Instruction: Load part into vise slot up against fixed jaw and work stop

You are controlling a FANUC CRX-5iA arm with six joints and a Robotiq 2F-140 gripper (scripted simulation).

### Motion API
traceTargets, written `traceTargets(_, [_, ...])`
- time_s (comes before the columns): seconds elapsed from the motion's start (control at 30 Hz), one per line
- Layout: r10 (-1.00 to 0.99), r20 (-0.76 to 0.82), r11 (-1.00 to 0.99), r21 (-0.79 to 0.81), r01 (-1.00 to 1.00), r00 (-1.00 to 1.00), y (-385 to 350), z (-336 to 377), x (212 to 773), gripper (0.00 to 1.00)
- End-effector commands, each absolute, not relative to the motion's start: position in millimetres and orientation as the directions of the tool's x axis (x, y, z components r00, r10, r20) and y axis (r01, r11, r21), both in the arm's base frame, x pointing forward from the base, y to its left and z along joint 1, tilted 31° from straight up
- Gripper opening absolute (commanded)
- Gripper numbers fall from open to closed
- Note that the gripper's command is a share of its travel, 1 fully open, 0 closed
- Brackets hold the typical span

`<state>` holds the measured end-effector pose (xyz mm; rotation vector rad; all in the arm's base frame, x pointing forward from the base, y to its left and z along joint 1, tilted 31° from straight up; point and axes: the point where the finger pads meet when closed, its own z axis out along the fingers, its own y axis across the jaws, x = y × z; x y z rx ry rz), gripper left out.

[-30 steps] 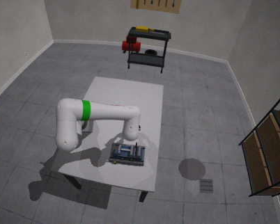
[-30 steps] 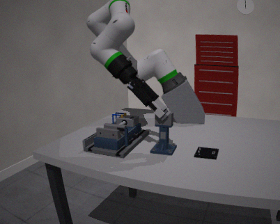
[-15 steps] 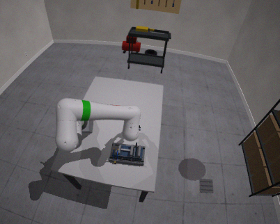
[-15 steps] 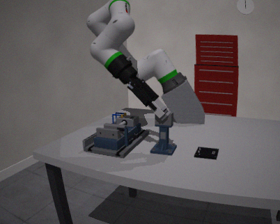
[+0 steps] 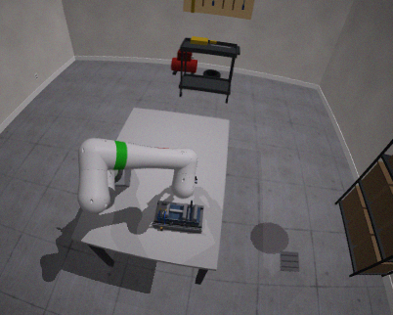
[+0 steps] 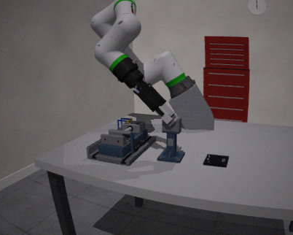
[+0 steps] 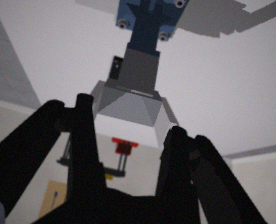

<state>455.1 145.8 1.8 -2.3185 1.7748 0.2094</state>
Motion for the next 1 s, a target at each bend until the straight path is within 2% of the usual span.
traceTargets(0.0, [-0.934,-0.241,-0.251,-0.083,-0.965,0.263,146.0,1.9,455.2,0.0])
traceTargets(0.03, [-0.934,-0.241,-0.251,-0.083,-0.965,0.263,146.0,1.9,455.2,0.0])
traceTargets(0.07, [-0.934,-0.241,-0.251,-0.083,-0.965,0.263,146.0,1.9,455.2,0.51])
traceTargets(0.97, [-0.934,-0.241,-0.251,-0.083,-0.965,0.263,146.0,1.9,455.2,0.51])
